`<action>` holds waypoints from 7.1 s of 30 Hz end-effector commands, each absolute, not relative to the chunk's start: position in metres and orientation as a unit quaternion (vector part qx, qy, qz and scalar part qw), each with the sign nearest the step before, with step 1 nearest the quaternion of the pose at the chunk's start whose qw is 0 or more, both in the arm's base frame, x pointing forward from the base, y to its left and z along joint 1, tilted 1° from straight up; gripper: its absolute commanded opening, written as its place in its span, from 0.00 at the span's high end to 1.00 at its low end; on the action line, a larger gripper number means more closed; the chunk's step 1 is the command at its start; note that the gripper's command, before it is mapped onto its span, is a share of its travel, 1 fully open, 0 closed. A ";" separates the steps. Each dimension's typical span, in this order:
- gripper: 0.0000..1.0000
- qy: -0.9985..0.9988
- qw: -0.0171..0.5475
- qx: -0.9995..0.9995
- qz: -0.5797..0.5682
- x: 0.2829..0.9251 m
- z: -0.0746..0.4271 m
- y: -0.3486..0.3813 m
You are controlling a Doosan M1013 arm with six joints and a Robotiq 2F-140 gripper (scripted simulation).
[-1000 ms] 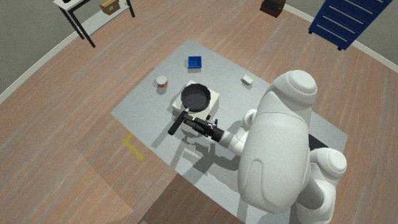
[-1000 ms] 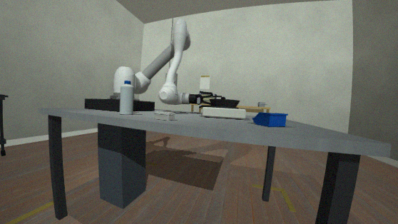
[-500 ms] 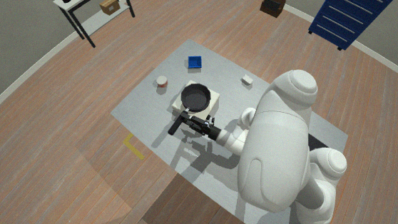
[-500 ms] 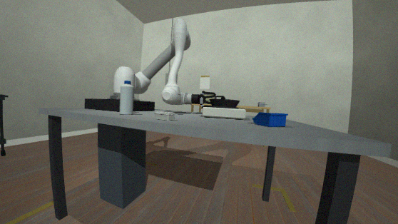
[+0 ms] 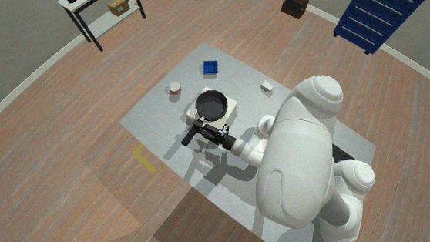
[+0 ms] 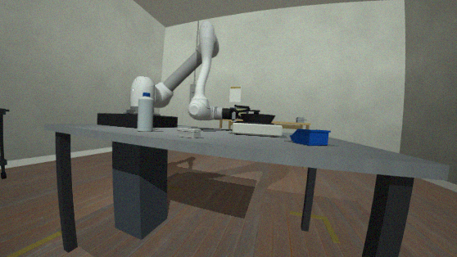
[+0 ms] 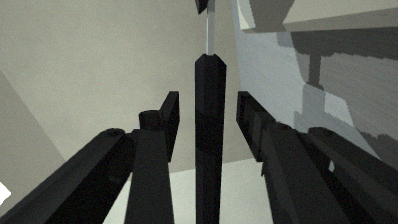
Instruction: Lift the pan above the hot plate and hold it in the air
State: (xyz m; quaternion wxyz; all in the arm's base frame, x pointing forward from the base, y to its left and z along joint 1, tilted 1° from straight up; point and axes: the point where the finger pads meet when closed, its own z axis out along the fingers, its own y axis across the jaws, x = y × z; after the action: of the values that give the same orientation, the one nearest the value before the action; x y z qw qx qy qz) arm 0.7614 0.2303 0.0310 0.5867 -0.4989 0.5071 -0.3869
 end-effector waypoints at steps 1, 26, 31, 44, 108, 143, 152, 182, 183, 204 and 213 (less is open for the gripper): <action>0.59 0.507 0.587 -0.499 -0.387 0.764 0.032 0.231; 0.59 0.507 0.587 -0.499 -0.387 0.771 0.032 0.232; 0.59 0.507 0.587 -0.499 -0.387 0.771 0.032 0.232; 0.90 0.507 0.587 -0.499 -0.387 0.771 0.032 0.232; 0.90 0.507 0.587 -0.499 -0.387 0.771 0.041 0.232; 0.90 0.507 0.587 -0.499 -0.387 0.772 0.087 0.232; 0.90 0.507 0.587 -0.499 -0.387 0.772 0.101 0.232; 0.90 0.507 0.587 -0.499 -0.387 0.772 0.150 0.232; 0.90 0.507 0.587 -0.499 -0.387 0.772 0.152 0.232; 0.90 0.507 0.587 -0.499 -0.387 0.773 0.168 0.232; 0.90 0.507 0.587 -0.499 -0.387 0.773 0.171 0.232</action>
State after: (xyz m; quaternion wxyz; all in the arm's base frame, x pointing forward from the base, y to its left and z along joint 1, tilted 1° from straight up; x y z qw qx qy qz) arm 0.7725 0.2323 0.1693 0.5866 -0.4990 0.5073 -0.3867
